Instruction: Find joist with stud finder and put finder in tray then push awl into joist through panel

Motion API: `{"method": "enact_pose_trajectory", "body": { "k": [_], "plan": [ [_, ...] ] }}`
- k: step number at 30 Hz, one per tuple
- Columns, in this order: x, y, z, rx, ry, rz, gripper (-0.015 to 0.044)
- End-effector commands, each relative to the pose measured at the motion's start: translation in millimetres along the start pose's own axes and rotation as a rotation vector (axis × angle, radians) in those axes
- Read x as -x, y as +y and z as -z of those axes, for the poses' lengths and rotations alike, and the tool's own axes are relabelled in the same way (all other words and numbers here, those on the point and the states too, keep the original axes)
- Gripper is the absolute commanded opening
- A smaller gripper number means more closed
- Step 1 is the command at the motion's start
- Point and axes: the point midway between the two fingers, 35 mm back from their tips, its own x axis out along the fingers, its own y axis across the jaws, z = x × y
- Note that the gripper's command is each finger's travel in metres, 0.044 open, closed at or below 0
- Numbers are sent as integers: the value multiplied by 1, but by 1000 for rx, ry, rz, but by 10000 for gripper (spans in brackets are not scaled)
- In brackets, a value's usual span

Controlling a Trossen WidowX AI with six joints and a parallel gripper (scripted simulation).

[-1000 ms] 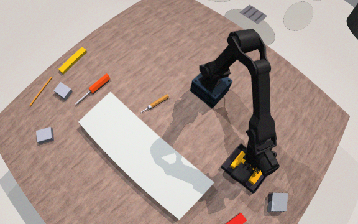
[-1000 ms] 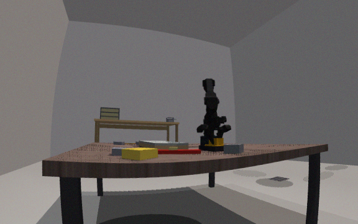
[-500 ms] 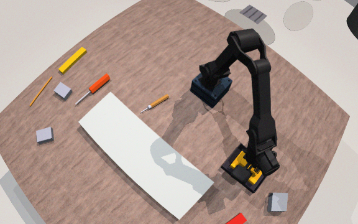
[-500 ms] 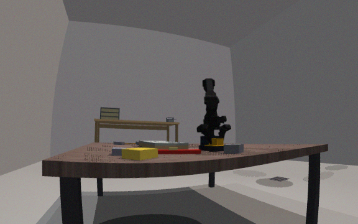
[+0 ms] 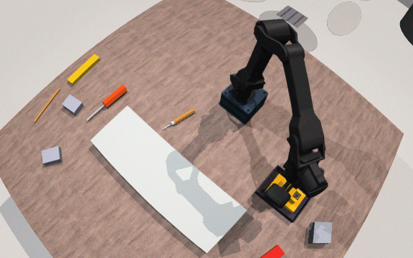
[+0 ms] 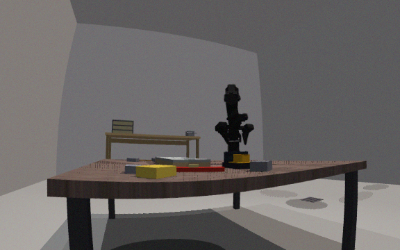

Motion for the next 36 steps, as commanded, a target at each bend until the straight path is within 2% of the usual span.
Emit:
{"method": "enact_pose_trajectory", "body": {
  "k": [1, 8, 15, 21, 28, 32, 36],
  "plan": [
    [3, -33, 34, -131, 28, 52, 440],
    [15, -84, 130, -451, 105, 103, 440],
    [32, -97, 233, -811, 175, 136, 440],
    [46, -79, 311, -1142, 226, 168, 440],
    [57, -31, 381, -1529, 273, 187, 440],
    [59, -2, 404, -1710, 288, 188, 440],
    [59, -1, 405, -1719, 289, 188, 440]
  ]
}}
